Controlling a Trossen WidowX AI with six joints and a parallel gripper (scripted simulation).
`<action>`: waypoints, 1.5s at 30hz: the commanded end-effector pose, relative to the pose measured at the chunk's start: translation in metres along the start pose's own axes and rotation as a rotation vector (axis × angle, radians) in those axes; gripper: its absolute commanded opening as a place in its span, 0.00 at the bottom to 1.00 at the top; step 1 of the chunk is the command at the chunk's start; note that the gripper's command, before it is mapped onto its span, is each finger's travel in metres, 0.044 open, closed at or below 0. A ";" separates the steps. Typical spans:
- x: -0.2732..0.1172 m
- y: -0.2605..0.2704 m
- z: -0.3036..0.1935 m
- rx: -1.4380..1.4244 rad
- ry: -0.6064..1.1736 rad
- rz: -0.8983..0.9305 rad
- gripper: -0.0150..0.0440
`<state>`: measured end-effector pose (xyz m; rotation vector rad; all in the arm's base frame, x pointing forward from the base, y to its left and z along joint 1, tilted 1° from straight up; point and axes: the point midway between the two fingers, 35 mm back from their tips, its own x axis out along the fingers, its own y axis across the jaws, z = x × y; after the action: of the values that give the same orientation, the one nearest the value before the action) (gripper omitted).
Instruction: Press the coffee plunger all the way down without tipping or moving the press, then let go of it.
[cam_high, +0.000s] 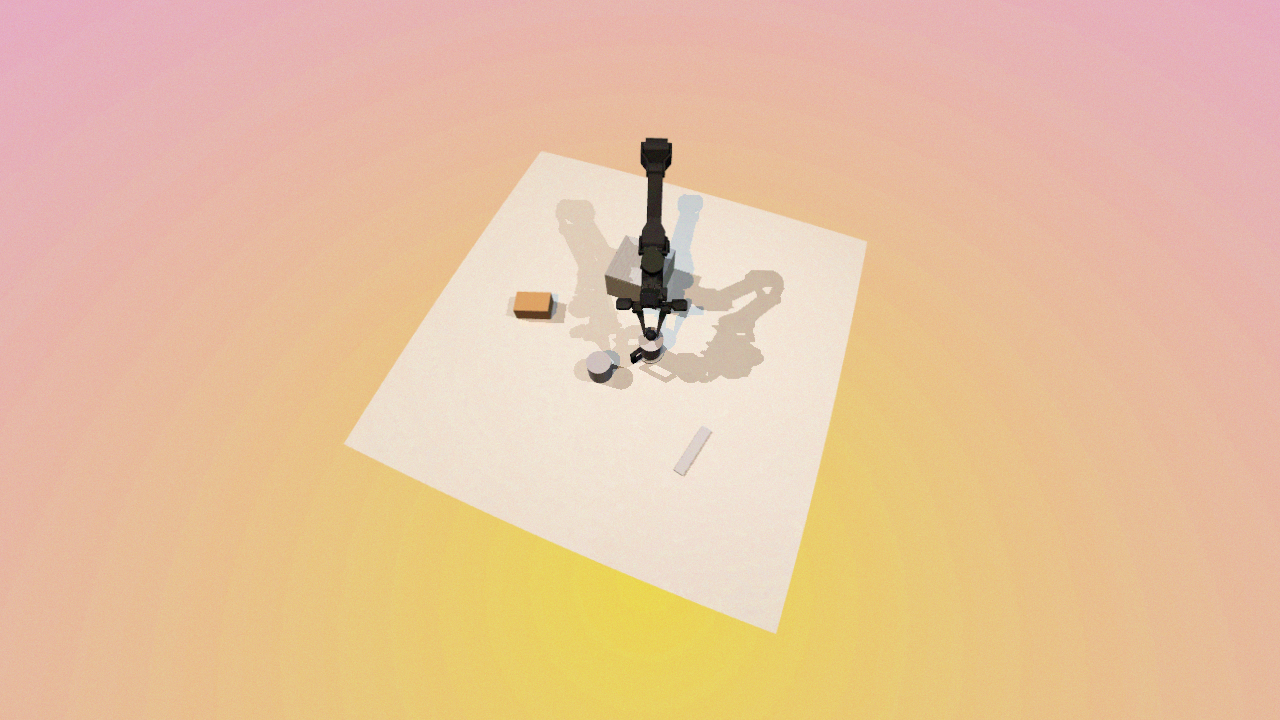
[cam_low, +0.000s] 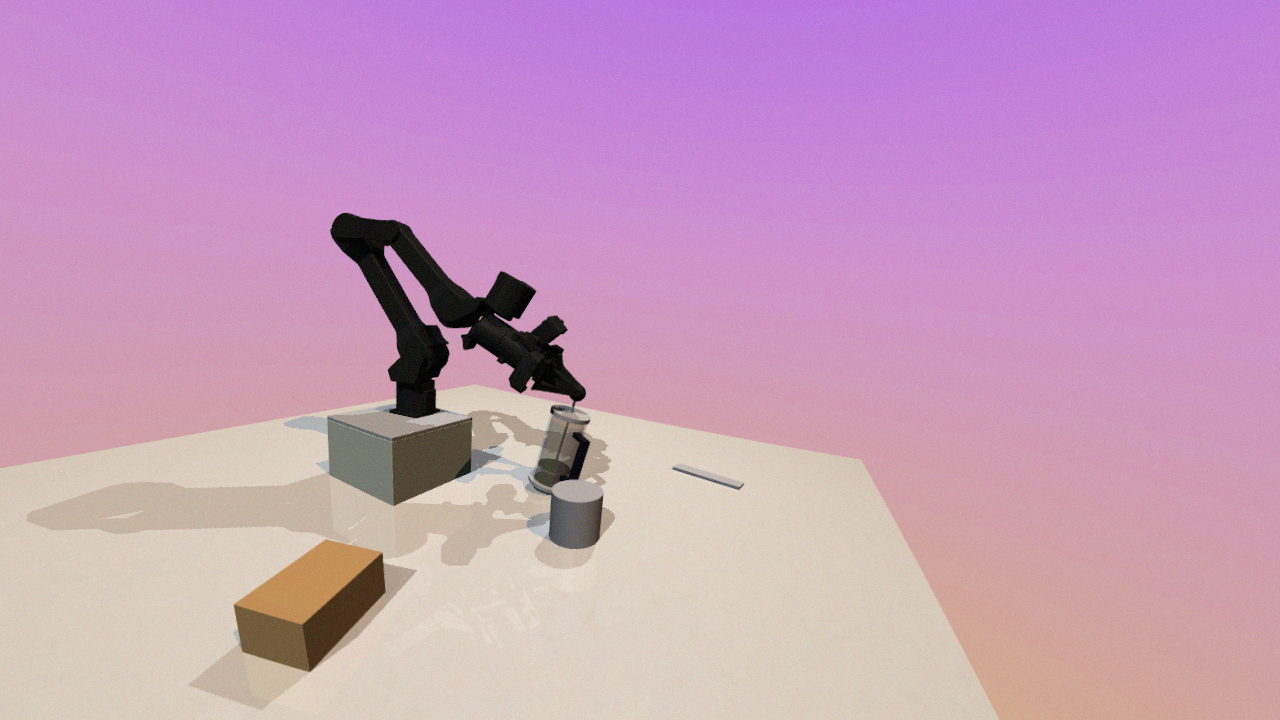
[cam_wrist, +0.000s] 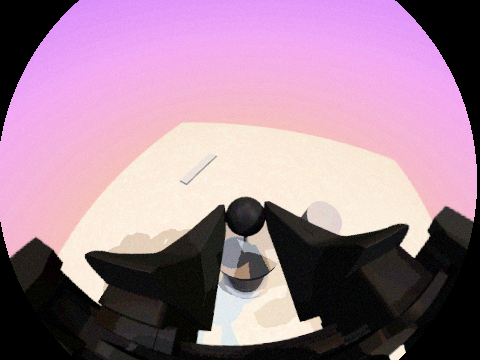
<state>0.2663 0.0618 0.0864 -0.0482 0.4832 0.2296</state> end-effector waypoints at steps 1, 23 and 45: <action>0.004 0.000 -0.010 0.007 0.038 -0.001 0.45; 0.010 0.000 -0.004 0.007 0.037 -0.001 0.45; 0.009 0.000 -0.001 0.001 0.022 0.000 0.90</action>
<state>0.2741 0.0639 0.0825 -0.0494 0.5010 0.2288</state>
